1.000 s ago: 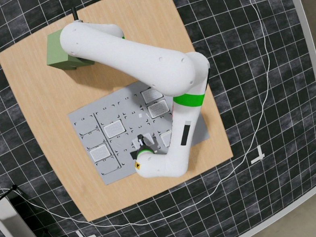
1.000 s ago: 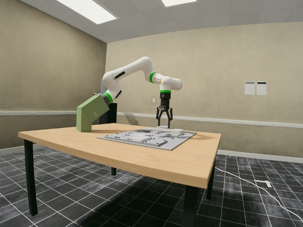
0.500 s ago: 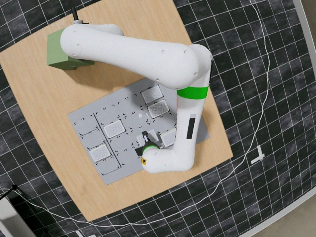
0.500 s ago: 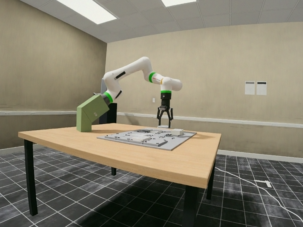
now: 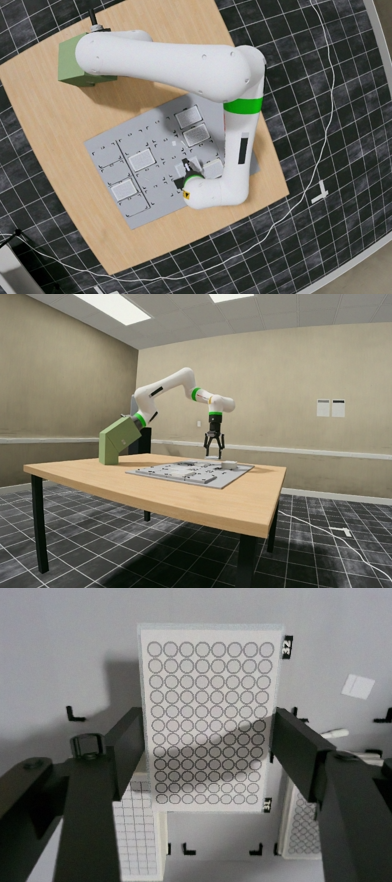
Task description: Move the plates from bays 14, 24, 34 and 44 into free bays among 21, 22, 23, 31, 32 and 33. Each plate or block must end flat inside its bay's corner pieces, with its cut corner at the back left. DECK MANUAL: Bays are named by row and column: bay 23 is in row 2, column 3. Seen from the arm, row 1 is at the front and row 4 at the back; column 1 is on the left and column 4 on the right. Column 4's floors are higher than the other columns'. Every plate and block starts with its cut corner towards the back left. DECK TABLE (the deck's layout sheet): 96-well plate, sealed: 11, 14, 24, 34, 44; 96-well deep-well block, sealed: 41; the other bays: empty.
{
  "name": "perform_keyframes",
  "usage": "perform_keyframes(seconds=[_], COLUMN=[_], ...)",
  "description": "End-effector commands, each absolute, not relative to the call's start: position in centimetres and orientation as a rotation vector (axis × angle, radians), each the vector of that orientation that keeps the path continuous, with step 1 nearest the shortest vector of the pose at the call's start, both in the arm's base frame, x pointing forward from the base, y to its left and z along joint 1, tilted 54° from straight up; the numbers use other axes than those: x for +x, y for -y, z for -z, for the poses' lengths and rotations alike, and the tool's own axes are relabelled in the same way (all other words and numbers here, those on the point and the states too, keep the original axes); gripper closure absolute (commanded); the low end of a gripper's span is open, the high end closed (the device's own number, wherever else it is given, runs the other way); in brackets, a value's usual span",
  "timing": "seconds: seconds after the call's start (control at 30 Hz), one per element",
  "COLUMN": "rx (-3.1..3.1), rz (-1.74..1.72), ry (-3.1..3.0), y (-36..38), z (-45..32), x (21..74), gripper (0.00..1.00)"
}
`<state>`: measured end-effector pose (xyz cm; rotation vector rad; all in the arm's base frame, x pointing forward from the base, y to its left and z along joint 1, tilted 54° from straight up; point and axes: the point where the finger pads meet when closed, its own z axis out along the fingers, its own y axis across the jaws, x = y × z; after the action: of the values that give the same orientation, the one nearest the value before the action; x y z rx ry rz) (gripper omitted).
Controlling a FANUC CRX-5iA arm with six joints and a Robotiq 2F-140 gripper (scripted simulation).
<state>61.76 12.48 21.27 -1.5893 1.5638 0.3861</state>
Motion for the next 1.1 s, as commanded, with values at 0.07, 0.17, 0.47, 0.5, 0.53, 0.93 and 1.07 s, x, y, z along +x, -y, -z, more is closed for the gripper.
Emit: perform_keyframes(seconds=[0.07, 0.17, 0.47, 0.5, 0.53, 0.93, 1.07], rx=[-1.589, -1.589, -1.589, -1.589, -1.589, -1.589, -1.589], rz=[-0.384, -0.384, -0.384, -0.384, -0.384, -0.384, -0.384], ry=[-1.564, -1.564, -1.564, -1.564, -1.564, -1.564, -1.564], y=[-13.2, -13.8, -15.0, -15.2, -15.4, -17.6, -17.9], z=[-22.1, -22.6, -23.8, -24.0, -24.2, -26.2, -26.6], x=[61.3, 61.0, 60.4, 60.3, 60.2, 59.0, 58.8], gripper=[0.9, 0.9, 0.9, 0.9, 0.9, 0.9, 0.9])
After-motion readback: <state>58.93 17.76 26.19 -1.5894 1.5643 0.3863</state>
